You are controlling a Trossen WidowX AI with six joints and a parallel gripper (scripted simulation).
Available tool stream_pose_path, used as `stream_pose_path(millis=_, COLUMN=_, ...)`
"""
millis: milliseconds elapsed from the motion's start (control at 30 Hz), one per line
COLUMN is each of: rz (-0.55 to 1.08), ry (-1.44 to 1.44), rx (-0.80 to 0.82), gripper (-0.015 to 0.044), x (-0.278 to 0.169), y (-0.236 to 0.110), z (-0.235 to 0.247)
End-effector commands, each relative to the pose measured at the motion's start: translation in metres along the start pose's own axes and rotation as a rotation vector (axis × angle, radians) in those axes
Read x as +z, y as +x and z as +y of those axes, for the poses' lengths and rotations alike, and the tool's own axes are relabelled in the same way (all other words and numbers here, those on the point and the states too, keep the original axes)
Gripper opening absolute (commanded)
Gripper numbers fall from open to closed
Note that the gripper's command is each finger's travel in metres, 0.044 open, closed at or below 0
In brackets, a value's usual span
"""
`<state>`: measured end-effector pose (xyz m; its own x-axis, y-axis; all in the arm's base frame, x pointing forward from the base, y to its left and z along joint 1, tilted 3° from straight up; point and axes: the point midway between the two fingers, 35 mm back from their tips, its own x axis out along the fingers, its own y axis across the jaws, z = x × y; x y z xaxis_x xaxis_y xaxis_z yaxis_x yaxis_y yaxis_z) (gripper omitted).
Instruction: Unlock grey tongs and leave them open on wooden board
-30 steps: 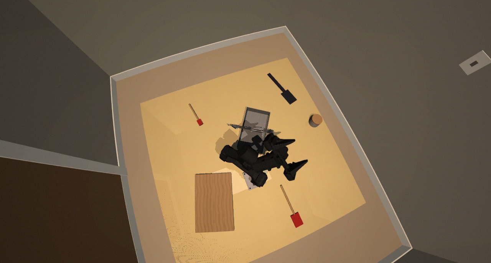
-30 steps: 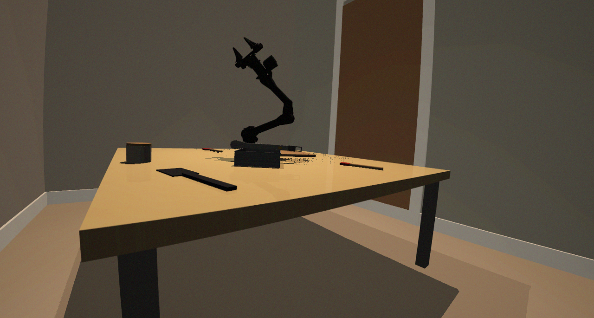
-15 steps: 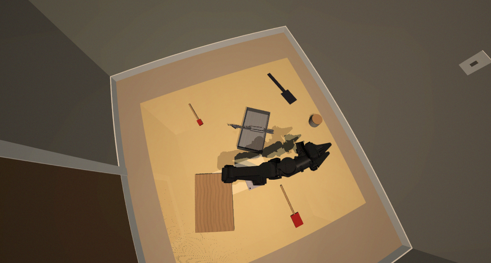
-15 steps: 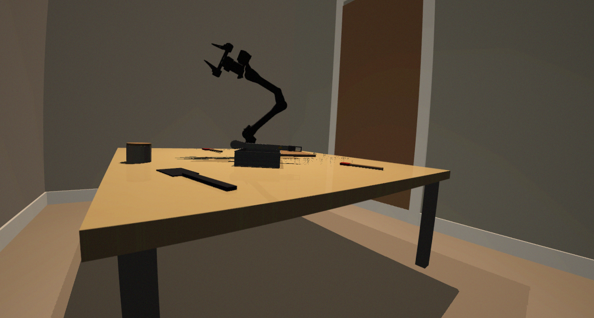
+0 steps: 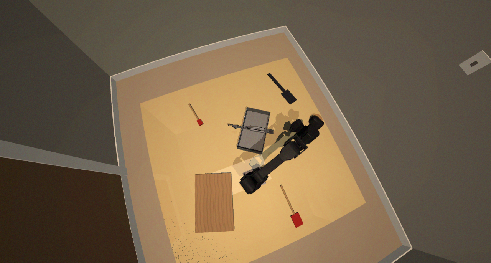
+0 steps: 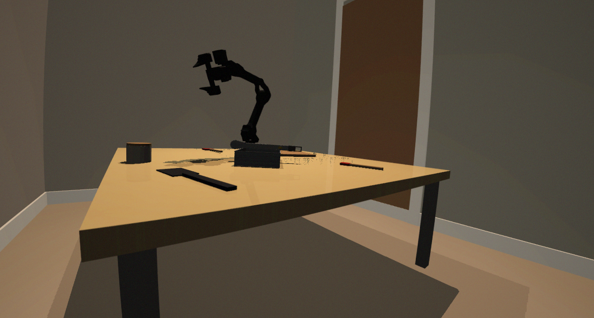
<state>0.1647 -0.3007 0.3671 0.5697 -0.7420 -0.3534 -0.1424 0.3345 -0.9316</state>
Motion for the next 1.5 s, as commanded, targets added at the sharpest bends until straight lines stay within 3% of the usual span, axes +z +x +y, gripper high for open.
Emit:
stream_pose_path(millis=0, rz=-0.096, ry=0.005, rx=0.184, gripper=0.0440, x=0.042, y=0.031, z=0.035)
stream_pose_path(millis=300, rz=-0.265, ry=-0.123, rx=0.657, gripper=0.0440, x=0.157, y=0.056, z=0.140)
stream_pose_path(millis=633, rz=-0.312, ry=-0.500, rx=1.106, gripper=0.0440, x=0.252, y=0.008, z=0.261)
stream_pose_path(millis=1467, rz=-0.309, ry=-0.532, rx=1.131, gripper=0.0440, x=0.248, y=0.002, z=0.282)
